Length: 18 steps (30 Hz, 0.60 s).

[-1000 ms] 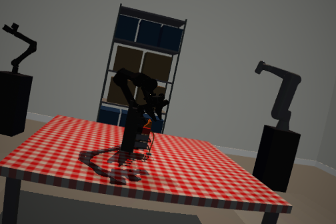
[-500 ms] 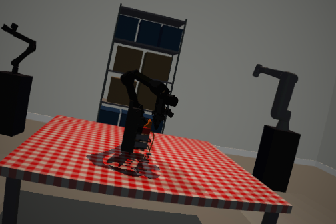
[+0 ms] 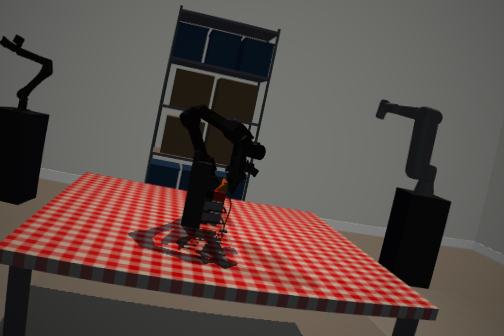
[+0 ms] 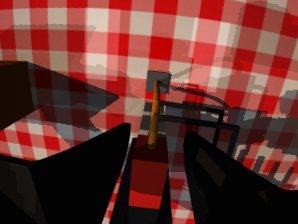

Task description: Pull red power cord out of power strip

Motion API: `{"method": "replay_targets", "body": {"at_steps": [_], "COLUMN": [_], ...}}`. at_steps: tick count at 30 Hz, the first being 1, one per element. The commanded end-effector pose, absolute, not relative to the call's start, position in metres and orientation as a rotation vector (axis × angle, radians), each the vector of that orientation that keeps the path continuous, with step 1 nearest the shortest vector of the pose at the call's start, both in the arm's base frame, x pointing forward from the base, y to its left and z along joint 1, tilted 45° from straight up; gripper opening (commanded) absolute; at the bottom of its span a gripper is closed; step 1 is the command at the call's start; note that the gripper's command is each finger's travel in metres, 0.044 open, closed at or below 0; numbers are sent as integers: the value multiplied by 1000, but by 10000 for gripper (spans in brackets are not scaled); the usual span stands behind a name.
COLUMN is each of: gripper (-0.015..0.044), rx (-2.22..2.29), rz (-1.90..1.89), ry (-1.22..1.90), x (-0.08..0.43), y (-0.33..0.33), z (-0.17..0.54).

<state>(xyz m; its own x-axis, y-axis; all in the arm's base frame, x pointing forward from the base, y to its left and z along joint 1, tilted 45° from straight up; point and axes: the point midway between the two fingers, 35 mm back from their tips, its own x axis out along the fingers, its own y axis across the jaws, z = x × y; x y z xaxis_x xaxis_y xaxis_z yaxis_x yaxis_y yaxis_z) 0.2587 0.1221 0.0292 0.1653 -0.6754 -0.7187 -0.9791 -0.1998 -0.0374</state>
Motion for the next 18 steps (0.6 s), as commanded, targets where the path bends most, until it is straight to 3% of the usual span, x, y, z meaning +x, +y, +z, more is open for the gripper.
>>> {"method": "replay_targets", "body": {"at_steps": [1, 18], "gripper": [160, 160], "rx": [-1951, -1952], "rz": [792, 791], "ry": [1566, 1567], "x": [259, 261], "y": [116, 97], "z": [34, 52]}}
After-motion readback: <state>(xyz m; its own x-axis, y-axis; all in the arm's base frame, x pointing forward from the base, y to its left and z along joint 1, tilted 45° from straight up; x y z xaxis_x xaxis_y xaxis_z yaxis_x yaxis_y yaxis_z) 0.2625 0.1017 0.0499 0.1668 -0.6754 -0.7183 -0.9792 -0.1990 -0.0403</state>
